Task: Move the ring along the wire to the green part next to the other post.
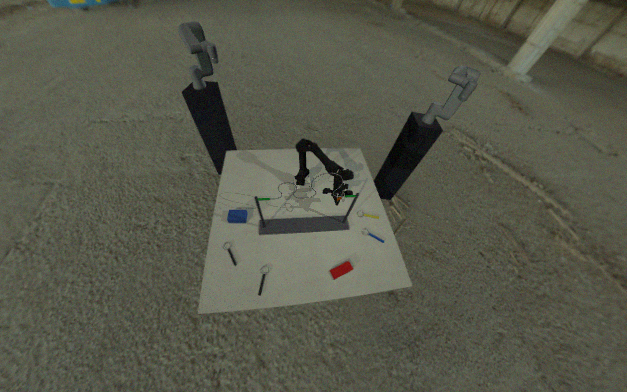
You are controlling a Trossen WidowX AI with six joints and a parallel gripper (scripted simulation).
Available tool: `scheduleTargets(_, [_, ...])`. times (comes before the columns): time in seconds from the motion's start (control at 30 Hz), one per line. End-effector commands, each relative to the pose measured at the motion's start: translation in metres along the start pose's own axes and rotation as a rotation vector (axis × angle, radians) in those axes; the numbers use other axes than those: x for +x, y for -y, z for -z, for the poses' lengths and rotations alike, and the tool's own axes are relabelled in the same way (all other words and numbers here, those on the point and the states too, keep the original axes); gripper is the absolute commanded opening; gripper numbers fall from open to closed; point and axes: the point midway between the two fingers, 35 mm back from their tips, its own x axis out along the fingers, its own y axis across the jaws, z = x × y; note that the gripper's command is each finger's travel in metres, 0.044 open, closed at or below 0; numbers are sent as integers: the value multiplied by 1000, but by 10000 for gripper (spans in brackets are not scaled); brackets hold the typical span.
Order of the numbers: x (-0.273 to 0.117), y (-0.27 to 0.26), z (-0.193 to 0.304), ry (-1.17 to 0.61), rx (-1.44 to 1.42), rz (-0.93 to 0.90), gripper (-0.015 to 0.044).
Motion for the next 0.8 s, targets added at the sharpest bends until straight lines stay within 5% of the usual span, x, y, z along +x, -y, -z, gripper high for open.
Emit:
scheduleTargets(0.0, [-1, -4, -2, 5, 8, 2, -150])
scheduleTargets(0.77, [-4, -27, -2, 6, 11, 1, -150])
